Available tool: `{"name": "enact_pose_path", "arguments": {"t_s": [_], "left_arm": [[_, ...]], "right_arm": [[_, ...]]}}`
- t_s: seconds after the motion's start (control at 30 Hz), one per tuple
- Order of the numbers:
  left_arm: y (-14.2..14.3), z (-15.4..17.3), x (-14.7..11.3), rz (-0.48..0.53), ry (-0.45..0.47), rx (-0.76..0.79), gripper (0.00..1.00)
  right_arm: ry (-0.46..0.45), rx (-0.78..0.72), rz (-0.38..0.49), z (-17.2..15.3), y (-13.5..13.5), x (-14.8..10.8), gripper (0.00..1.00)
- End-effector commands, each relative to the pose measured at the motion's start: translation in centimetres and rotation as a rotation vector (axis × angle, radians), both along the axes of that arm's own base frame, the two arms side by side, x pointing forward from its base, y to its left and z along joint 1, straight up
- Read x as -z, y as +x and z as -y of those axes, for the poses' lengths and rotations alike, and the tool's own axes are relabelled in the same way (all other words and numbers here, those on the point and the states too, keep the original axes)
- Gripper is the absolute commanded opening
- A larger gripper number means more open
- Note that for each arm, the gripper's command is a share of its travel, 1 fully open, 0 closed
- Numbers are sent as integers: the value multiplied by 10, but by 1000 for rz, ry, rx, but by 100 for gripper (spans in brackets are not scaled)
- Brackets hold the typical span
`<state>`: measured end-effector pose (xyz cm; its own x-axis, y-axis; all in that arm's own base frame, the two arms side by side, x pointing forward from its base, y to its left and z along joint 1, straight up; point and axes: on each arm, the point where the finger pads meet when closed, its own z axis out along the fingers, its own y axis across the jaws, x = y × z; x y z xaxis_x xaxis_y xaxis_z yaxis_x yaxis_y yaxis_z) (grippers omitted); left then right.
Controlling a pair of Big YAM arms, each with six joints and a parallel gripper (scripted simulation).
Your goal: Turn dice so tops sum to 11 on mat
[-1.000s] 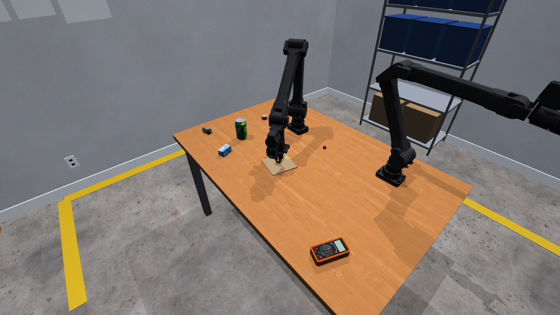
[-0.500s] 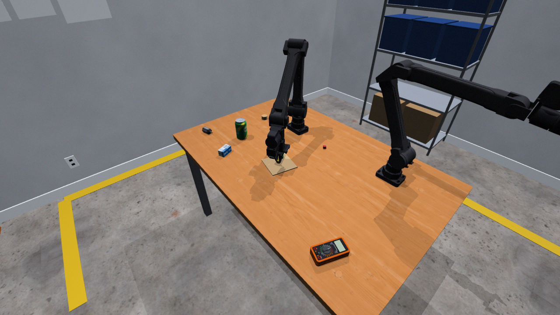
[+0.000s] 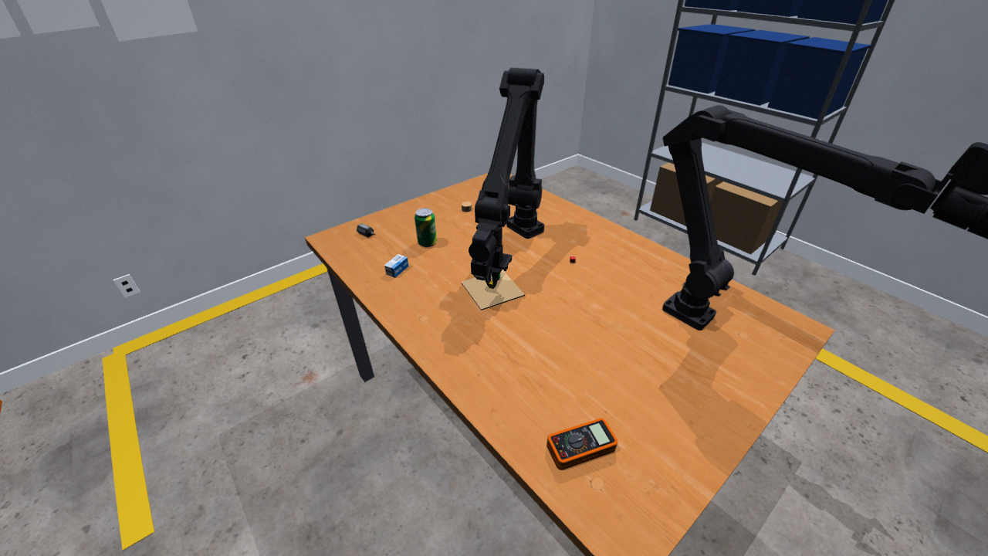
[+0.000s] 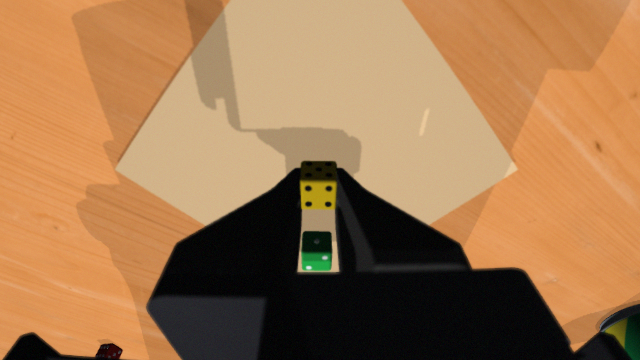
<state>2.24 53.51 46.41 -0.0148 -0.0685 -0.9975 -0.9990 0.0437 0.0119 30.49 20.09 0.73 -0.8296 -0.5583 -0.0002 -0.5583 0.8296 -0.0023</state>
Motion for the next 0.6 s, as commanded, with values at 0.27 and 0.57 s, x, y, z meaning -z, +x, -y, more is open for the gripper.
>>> {"name": "enact_pose_path", "arguments": {"t_s": [0.27, 0.57], "left_arm": [[-6, -10, -36, 14, 69, -13, 100], [-6, -10, -36, 14, 69, -13, 100]], "right_arm": [[14, -21, 13, -7, 1, -2, 11], [16, -23, 16, -11, 4, -4, 11]]}}
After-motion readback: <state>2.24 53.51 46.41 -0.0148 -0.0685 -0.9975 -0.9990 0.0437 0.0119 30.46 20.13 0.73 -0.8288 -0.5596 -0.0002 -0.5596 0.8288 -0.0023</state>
